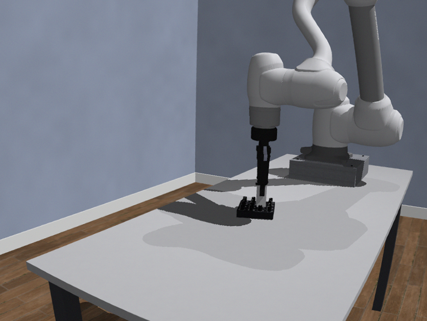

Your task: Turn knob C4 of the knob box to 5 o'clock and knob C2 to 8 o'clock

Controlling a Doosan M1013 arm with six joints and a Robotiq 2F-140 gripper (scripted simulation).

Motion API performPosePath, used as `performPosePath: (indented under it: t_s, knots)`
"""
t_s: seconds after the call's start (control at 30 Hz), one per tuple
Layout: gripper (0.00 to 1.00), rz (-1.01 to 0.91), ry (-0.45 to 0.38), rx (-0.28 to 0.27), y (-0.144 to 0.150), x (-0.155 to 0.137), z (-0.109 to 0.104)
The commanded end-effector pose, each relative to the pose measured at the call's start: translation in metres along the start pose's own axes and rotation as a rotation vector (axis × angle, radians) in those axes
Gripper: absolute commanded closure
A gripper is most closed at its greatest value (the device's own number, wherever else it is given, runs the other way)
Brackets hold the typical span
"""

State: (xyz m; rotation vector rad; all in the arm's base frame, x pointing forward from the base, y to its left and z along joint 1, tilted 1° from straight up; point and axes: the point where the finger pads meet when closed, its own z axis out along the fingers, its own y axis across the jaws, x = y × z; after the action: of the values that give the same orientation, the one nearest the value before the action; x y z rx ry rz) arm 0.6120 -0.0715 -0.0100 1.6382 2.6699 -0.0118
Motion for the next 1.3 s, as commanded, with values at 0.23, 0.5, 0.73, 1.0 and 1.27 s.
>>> performPosePath:
  t_s: [0.23,0.5,0.73,1.0,1.27]
  knots:
    - [0.95,-0.146,0.001,-0.001,0.0000,0.0000,-0.0001]
    - [0.95,-0.328,0.001,-0.001,0.0000,0.0000,-0.0001]
    - [0.95,-0.456,0.001,-0.001,0.0000,0.0000,-0.0001]
    - [0.95,-0.673,0.001,-0.001,0.0000,0.0000,-0.0001]
    - [0.95,-0.833,0.001,-0.001,0.0000,0.0000,-0.0001]
